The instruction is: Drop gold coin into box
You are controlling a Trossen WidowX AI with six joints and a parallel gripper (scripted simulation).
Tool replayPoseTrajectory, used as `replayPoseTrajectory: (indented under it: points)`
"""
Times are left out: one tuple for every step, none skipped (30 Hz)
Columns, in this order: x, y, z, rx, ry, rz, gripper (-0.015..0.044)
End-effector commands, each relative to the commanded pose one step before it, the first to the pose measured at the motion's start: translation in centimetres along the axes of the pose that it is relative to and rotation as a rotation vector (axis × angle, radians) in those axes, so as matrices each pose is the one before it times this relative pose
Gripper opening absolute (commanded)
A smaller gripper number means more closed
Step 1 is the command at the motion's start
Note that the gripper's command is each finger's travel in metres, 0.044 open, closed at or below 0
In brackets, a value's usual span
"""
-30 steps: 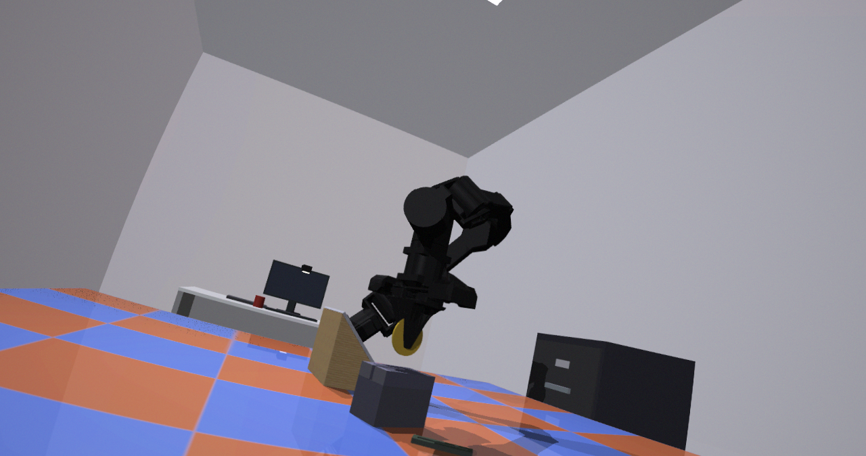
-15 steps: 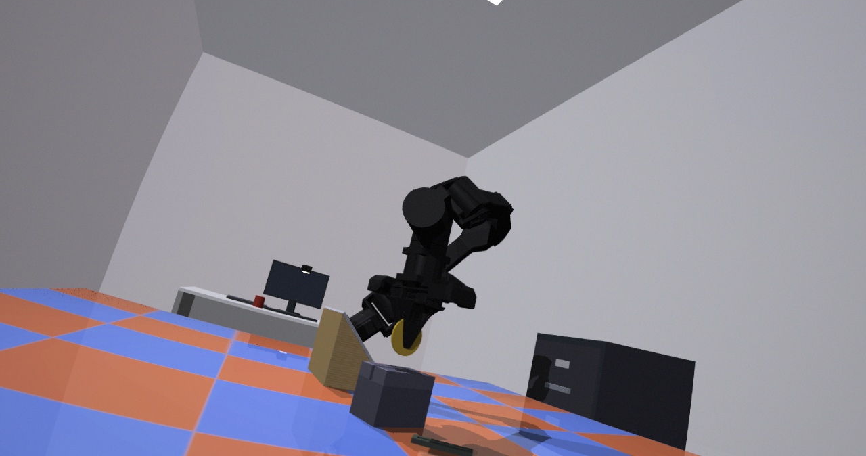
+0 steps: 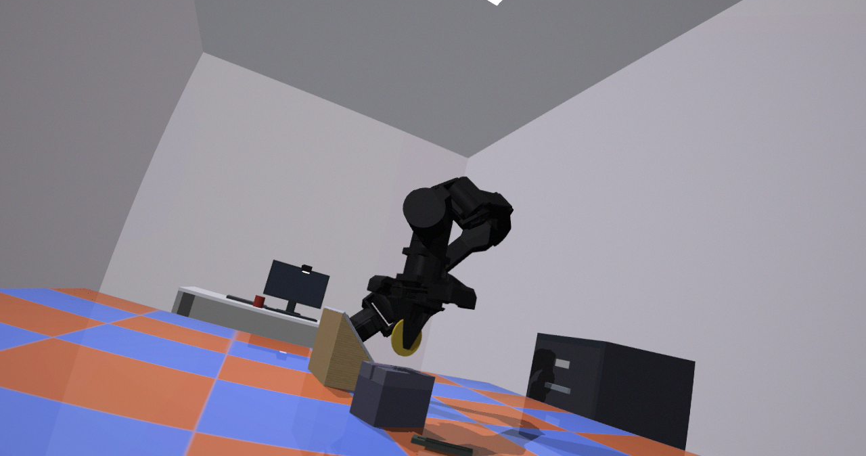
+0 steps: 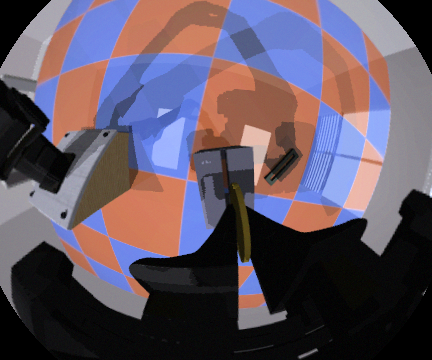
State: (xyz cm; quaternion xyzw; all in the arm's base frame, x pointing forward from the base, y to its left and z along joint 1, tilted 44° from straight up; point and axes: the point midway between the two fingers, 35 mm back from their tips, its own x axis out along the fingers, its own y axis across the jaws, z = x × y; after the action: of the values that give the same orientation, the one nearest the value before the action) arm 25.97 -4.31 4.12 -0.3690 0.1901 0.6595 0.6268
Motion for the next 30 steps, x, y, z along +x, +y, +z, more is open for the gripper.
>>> replayPoseTrajectory:
  points:
    - [0.296, 0.238, 0.138, 0.0089, -0.00413, 0.00222, 0.0]
    - [0.03, 0.016, 0.018, 0.002, 0.00001, 0.00001, 0.0]
    - [0.017, 0.009, 0.01, 0.0012, 0.0, 0.0, 0.0]
    - [0.024, 0.006, 0.009, 0.0016, 0.00001, 0.0, 0.0]
    - [0.013, 0.003, 0.005, 0.0009, 0.0, 0.0, 0.0]
    - [0.027, 0.013, 0.007, 0.0009, 0.0, 0.0, 0.0]
    - [0.016, 0.008, 0.004, 0.0005, 0.0, 0.0, 0.0]
    - [0.031, 0.018, 0.007, 0.0001, -0.00001, 0.0, 0.0]
    - [0.018, 0.011, 0.004, 0.0, -0.00001, 0.0, 0.0]
    - [0.032, 0.019, 0.006, -0.0004, -0.00002, 0.0, 0.0]
    - [0.018, 0.011, 0.003, -0.0002, -0.00001, 0.0, 0.0]
    - [0.031, 0.018, 0.006, -0.0006, -0.00002, 0.0, 0.0]
    - [0.018, 0.01, 0.003, -0.0003, -0.00001, 0.0, 0.0]
    - [0.032, 0.007, 0.003, -0.0005, -0.00002, -0.00001, 0.0]
    - [0.018, 0.004, 0.001, -0.0003, -0.00001, 0.0, 0.0]
    - [0.032, -0.004, 0.0, -0.0004, -0.00001, -0.00001, 0.0]
    - [0.019, -0.002, 0.0, -0.0002, -0.00001, -0.00001, 0.0]
    - [0.034, -0.014, -0.001, -0.0003, -0.00001, -0.00001, 0.0]
    - [0.033, -0.019, -0.001, -0.0002, -0.00001, -0.00002, 0.0]
    - [0.03, -0.022, 0.0, -0.0002, -0.00001, -0.00002, 0.0]
    - [0.029, -0.023, 0.001, -0.0001, -0.00001, -0.00002, 0.0]
    - [0.029, -0.023, 0.001, -0.0001, -0.00001, -0.00002, 0.0]
    - [0.028, -0.021, 0.0, -0.0001, -0.00001, -0.00002, 0.0]
    - [0.029, -0.018, -0.001, -0.0001, -0.00001, -0.00001, 0.0]
    - [0.031, -0.013, -0.001, -0.0001, -0.00001, -0.00001, 0.0]
    - [0.032, -0.008, -0.001, -0.0001, -0.00001, -0.00001, 0.0]
    - [0.032, -0.004, -0.001, -0.0001, -0.00001, -0.00001, 0.0]
    - [0.032, 0.0, -0.001, -0.0001, -0.00001, -0.00001, 0.0]
    - [0.032, 0.005, 0.0, 0.0, -0.00001, -0.00001, 0.0]
    - [0.031, 0.009, 0.0, 0.0001, -0.00001, 0.0, 0.0]
